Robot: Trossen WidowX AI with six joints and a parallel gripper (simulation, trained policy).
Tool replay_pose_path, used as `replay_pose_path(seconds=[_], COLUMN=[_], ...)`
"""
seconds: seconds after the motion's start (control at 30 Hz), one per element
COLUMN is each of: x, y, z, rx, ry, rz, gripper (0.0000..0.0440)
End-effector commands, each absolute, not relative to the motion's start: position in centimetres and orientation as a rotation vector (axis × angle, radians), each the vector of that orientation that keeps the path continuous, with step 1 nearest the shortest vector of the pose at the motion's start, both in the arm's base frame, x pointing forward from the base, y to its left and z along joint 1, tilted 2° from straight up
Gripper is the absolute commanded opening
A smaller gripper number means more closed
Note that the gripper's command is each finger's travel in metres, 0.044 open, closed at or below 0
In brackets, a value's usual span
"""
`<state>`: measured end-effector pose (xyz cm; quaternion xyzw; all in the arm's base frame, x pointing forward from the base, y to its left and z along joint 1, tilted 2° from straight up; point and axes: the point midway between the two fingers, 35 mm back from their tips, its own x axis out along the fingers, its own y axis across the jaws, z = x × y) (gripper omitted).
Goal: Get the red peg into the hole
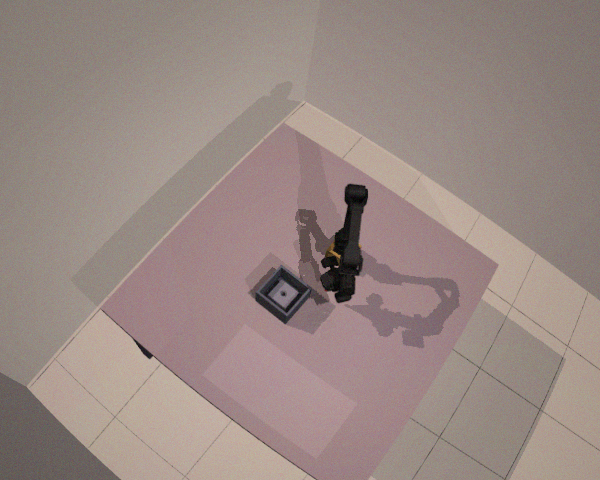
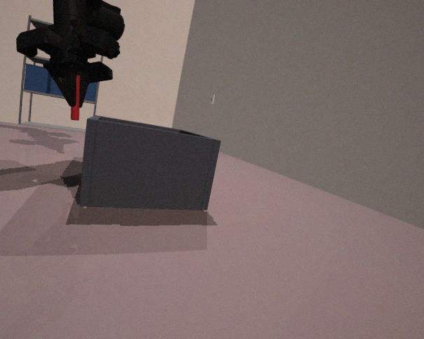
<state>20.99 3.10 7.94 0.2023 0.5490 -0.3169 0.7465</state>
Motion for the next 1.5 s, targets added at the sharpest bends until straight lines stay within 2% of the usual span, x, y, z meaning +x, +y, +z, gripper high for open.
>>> replay_pose_path(seconds=[0.0, 0.6, 1.47], x=[21.9, 25.3, 29.1], y=[2.4, -2.7, -10.2], z=[9.3, 12.0, 10.4], rx=[0.433, 0.489, 0.64], ry=[1.176, 1.131, 1.079], rz=[-0.69, -0.762, -0.876], gripper=[0.0, 0.0, 0.0006])
